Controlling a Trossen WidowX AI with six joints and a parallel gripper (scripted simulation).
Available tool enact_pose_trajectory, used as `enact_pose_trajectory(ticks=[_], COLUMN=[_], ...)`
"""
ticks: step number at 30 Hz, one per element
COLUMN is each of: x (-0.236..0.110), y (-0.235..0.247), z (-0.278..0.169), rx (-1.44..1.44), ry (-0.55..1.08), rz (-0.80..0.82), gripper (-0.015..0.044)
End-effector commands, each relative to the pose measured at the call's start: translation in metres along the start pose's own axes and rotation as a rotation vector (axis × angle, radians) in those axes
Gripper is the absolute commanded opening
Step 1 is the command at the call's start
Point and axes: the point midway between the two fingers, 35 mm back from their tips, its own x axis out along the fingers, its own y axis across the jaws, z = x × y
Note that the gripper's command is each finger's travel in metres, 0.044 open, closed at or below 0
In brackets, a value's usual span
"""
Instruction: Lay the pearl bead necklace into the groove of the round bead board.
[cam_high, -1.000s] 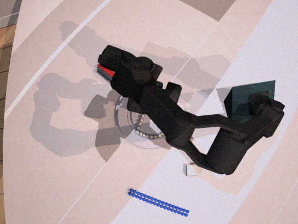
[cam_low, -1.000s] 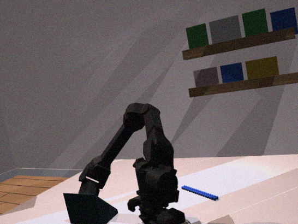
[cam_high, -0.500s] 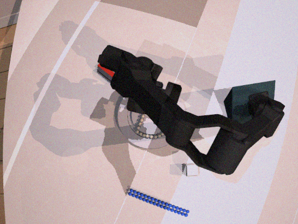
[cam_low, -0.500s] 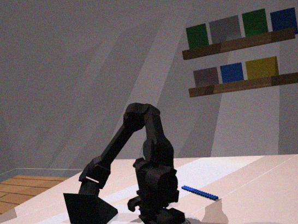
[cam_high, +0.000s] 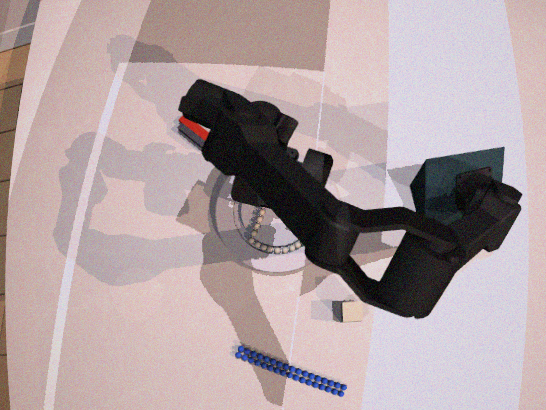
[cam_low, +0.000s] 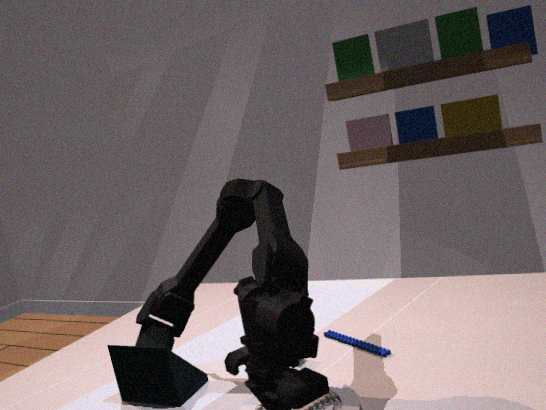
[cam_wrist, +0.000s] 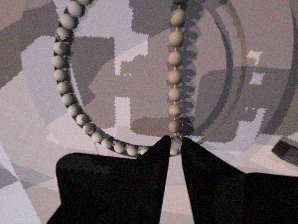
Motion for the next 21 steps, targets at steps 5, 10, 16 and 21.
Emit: enact_pose_trajectory(ticks=[5, 10, 16, 21], x=[-0.0012, 0.0027, 0.0029, 0.0029], y=[-0.0103, -0.0103, -0.0105, -0.0105], z=[-0.0055, -0.0055, -0.005, -0.005], rx=[-0.006, -0.006, -0.009, -0.009], ry=[-0.002, -0.002, -0.001, -0.001], rz=[-0.003, -0.003, -0.004, -0.004], gripper=[0.0, 0.0, 0.0079, 0.021])
